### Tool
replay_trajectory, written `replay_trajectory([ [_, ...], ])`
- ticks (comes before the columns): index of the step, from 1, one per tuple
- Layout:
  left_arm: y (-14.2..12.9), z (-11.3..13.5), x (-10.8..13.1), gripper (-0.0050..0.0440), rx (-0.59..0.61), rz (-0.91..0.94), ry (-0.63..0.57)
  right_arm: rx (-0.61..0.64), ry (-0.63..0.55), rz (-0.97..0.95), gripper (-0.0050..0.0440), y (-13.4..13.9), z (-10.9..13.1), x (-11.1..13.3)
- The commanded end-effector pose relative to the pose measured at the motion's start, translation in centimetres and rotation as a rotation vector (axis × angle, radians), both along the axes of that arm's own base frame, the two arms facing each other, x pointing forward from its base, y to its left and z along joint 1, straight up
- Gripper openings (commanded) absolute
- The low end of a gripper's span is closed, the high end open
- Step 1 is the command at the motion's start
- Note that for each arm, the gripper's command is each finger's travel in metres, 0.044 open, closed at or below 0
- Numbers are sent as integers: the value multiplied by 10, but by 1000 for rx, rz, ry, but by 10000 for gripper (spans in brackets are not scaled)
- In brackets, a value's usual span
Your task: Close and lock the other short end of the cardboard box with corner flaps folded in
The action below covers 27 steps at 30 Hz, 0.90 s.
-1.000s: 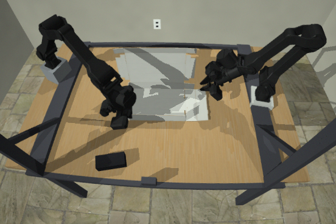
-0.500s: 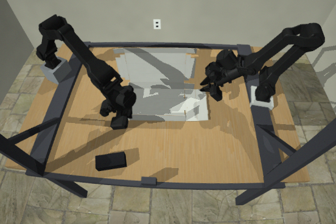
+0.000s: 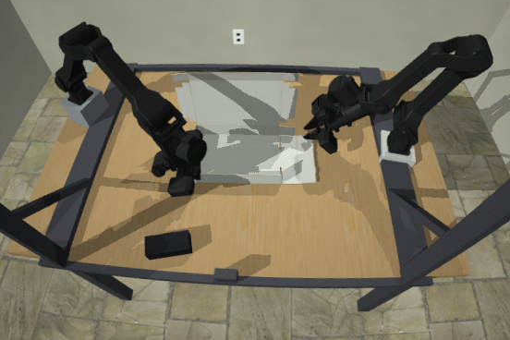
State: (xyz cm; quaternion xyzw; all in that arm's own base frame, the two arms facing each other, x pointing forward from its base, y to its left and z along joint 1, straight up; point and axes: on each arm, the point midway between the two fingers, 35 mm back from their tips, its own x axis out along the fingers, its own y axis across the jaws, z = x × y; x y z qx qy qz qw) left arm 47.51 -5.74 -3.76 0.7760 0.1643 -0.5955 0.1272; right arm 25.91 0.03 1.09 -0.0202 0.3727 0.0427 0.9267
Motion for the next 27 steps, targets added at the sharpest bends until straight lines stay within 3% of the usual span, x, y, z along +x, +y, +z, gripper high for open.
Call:
replay_trajectory([
  [1, -1, 15, 7, 6, -6, -5, -38, 4, -14, -2, 151, 0, 4, 4],
  [27, -1, 15, 7, 6, -6, -5, -38, 4, -17, -2, 151, 4, 5, 42],
])
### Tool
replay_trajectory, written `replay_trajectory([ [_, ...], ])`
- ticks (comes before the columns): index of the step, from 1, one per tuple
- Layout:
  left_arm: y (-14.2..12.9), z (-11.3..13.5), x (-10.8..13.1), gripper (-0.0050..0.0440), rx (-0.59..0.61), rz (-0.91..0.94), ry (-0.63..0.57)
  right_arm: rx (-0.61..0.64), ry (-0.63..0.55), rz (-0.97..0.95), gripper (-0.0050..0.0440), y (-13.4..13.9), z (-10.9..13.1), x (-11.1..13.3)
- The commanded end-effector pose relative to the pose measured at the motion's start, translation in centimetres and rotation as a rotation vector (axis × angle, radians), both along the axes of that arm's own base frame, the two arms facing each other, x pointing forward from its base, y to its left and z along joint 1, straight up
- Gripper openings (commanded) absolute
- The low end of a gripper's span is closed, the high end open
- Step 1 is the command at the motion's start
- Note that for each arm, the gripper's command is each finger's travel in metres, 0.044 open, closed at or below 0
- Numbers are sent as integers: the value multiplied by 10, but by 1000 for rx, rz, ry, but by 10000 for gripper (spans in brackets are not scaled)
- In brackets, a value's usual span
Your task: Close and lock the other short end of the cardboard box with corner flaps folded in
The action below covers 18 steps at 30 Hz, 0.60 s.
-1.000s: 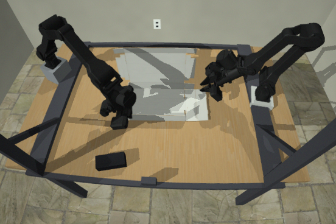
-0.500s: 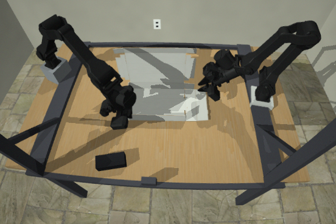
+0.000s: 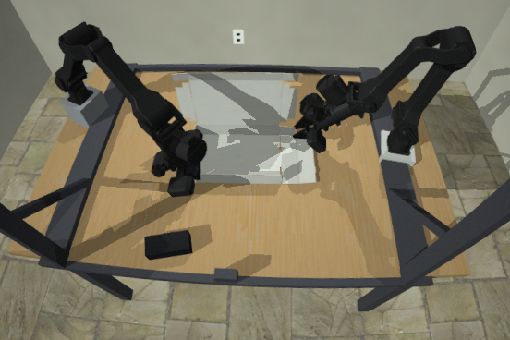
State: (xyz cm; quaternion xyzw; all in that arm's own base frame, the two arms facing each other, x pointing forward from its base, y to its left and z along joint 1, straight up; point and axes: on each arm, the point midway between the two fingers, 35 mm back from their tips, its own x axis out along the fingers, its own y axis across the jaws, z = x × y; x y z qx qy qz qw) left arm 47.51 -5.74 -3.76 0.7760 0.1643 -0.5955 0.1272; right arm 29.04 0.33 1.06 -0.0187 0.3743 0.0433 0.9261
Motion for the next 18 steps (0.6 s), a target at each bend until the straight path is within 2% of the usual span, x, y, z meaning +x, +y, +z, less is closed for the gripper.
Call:
replay_trajectory([
  [1, -1, 15, 7, 6, -6, -5, -38, 1, -20, -2, 151, 1, 5, 12],
  [18, -1, 15, 7, 6, -6, -5, -38, 1, -20, -2, 151, 1, 5, 14],
])
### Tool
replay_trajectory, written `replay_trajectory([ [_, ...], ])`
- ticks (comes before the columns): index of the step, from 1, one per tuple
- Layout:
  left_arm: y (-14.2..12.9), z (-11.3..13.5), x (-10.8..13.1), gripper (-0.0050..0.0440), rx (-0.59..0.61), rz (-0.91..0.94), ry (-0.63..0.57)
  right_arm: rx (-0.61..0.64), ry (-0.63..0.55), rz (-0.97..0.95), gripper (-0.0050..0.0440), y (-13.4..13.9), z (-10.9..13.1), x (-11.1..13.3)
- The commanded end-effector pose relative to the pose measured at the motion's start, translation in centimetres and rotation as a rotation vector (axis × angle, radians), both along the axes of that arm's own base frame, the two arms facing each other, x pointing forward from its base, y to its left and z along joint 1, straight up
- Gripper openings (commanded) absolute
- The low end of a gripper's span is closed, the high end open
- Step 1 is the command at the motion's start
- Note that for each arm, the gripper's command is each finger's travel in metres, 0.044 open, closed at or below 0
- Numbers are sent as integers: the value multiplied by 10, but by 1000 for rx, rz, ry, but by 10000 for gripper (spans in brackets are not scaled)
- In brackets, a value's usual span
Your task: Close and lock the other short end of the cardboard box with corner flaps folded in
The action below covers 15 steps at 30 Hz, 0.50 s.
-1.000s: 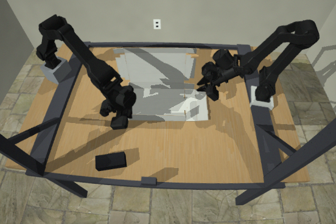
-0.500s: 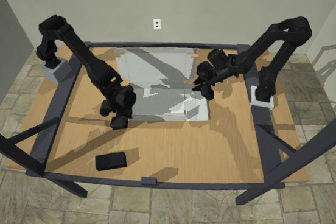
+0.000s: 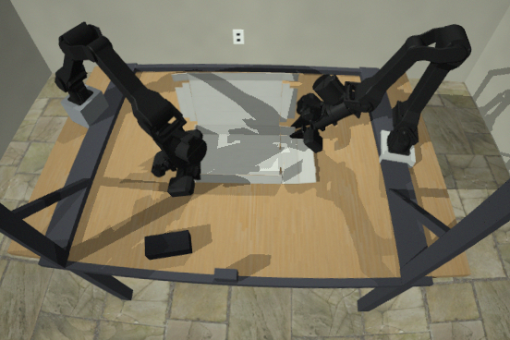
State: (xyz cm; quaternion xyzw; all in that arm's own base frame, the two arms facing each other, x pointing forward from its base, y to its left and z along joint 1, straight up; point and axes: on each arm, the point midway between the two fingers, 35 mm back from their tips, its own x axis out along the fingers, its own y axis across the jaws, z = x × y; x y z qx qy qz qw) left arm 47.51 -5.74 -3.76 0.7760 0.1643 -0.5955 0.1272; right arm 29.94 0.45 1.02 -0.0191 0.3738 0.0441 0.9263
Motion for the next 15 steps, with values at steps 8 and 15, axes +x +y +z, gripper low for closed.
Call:
replay_trajectory([
  [8, -1, 15, 7, 6, -6, -5, -38, 1, -19, -4, 79, 0, 6, 5],
  [15, -1, 15, 7, 6, -6, -5, -38, 1, -19, -4, 0, 0, 6, 5],
])
